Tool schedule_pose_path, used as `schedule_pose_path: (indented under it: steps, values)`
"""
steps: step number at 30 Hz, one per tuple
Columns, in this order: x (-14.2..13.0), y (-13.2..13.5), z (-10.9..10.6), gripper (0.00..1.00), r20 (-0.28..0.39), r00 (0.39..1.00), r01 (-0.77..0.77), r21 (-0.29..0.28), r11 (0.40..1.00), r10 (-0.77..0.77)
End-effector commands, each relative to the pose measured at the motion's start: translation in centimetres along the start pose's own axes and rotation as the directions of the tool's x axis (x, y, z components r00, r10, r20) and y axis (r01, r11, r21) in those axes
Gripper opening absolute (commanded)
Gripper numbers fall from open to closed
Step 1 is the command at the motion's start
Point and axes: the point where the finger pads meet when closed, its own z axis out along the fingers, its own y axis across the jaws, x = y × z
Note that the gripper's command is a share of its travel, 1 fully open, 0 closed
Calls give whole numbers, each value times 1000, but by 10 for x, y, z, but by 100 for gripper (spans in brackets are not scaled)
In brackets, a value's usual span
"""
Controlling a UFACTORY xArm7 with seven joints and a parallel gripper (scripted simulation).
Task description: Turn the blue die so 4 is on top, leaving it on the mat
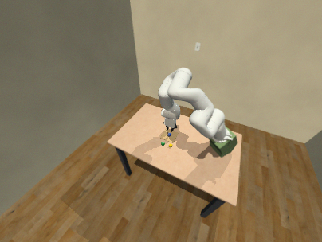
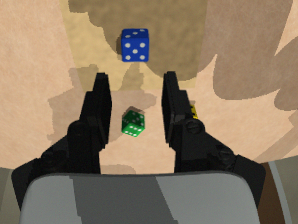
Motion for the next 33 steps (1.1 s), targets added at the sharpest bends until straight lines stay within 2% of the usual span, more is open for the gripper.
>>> schedule_pose_path:
  steps: [1,17,33]
  values:
    - [1,-1,3,42,-2,1000,0,3,1000,0]
    - [1,-1,27,42,-2,1000,0,3,1000,0]
    - [1,-1,41,42,-2,1000,0,3,1000,0]
